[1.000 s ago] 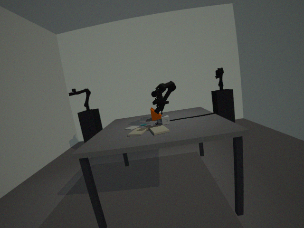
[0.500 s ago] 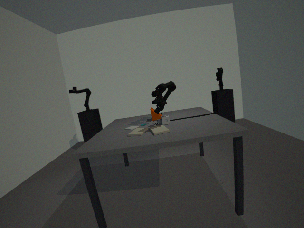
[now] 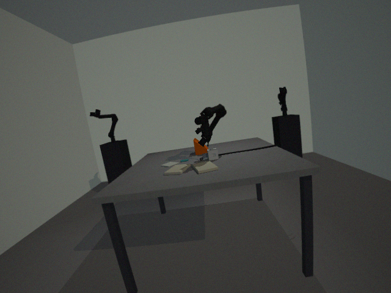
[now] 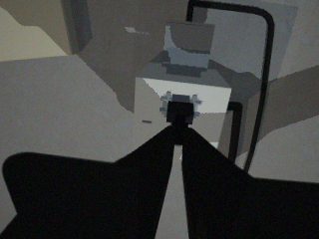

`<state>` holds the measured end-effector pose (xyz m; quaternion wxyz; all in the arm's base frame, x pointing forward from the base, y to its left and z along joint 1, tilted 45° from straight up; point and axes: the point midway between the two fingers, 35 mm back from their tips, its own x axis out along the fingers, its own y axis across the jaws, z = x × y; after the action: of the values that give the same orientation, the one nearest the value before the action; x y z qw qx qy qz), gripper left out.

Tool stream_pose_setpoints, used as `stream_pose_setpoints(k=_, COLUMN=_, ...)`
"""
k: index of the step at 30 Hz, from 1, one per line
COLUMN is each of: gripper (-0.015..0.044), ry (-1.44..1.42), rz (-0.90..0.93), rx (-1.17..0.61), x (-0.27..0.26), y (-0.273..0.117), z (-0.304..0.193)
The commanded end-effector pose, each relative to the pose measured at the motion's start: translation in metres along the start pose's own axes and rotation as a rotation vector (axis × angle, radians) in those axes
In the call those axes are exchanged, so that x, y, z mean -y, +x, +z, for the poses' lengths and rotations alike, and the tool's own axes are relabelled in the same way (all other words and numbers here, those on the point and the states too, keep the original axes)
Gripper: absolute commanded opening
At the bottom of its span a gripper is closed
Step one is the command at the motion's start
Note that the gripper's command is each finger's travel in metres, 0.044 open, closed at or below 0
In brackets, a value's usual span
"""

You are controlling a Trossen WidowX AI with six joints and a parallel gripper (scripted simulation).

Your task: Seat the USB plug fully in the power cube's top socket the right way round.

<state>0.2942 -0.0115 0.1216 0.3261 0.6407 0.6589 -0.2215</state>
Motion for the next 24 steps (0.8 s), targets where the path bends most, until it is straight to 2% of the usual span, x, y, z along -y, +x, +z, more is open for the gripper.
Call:
stream_pose_setpoints(k=1, gripper=0.0000, ry=0.009, rz=0.000, rx=0.001, x=0.0001, y=0.0000, z=0.0001)
stream_pose_setpoints(k=24, gripper=0.0000, ry=0.008, rz=0.000, rx=-0.023, x=0.0001, y=0.0021, z=-0.0007)
